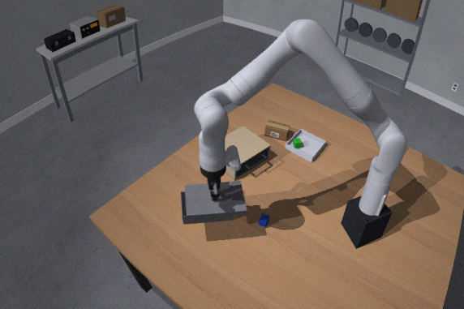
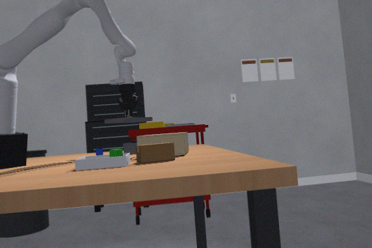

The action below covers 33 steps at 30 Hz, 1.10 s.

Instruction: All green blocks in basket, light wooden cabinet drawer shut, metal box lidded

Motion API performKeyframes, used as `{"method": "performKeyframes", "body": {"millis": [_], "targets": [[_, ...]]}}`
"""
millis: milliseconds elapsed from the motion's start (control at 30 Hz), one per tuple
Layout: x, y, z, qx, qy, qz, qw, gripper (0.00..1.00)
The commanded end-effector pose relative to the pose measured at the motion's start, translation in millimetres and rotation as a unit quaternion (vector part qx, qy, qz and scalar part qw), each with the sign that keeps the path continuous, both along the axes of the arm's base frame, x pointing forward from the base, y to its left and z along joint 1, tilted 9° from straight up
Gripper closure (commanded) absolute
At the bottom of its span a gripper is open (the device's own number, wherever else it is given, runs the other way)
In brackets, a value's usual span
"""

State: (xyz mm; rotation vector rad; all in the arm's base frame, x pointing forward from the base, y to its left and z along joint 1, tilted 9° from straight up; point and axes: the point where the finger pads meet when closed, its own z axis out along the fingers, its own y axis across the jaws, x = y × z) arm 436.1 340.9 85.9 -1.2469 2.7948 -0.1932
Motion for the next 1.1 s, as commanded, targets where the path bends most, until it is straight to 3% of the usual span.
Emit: {"method": "performKeyframes", "body": {"millis": [0,133,233,1067], "targets": [[-58.3,13.2,-6.8,0.003,-0.006,-0.006,1.000,0.90],[-97.8,14.3,-12.2,0.004,-0.005,-0.011,1.000,0.90],[-111.3,13.5,-13.9,0.003,-0.005,-0.013,1.000,0.90],[-113.5,13.2,-15.4,0.003,-0.005,-0.013,1.000,0.90]]}}
